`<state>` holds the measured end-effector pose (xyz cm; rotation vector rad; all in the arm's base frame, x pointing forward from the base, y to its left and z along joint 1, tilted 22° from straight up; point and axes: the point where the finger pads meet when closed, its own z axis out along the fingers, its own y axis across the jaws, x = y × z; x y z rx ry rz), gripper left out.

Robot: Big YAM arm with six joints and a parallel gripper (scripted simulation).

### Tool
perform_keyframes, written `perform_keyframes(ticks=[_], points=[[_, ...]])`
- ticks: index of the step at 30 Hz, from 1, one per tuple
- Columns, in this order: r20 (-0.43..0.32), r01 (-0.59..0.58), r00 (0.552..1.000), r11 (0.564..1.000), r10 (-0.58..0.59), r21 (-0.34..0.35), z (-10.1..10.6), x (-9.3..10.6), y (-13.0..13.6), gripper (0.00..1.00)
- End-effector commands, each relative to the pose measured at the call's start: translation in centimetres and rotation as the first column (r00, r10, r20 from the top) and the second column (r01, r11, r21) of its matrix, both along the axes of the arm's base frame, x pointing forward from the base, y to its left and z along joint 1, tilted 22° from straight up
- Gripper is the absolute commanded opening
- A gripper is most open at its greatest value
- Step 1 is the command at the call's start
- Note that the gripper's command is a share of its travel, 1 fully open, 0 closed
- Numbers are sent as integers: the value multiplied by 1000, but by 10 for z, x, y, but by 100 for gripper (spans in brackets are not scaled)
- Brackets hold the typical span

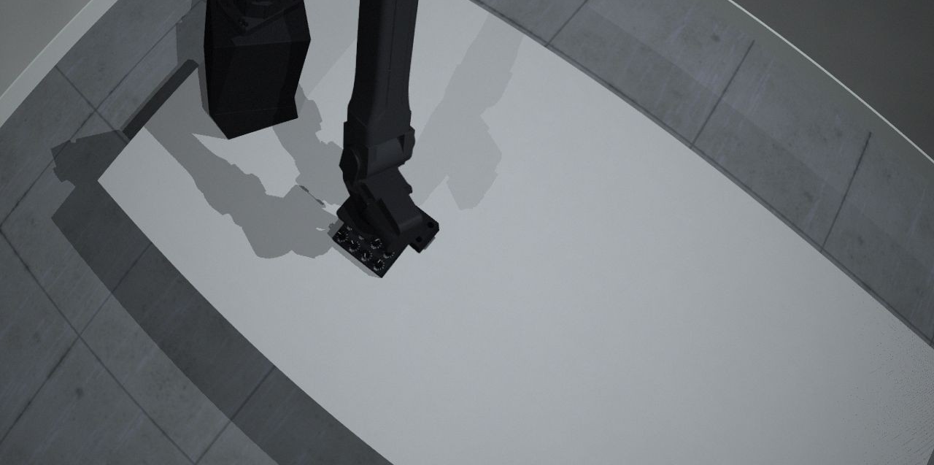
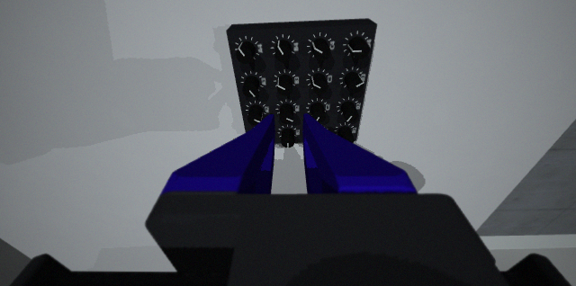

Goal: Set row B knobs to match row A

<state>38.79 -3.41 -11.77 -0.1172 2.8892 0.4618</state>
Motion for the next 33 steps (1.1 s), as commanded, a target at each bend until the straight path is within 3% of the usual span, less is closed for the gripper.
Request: perform_keyframes(ticks=[1,13,33], points=[[-2,-1,1000,1000,1,1,-7,1,6,18],[17,0,1000,1000,1,-4,-15,14,7,18],[13,-1,1000,1000,1,-3,-35,16,15,18]])
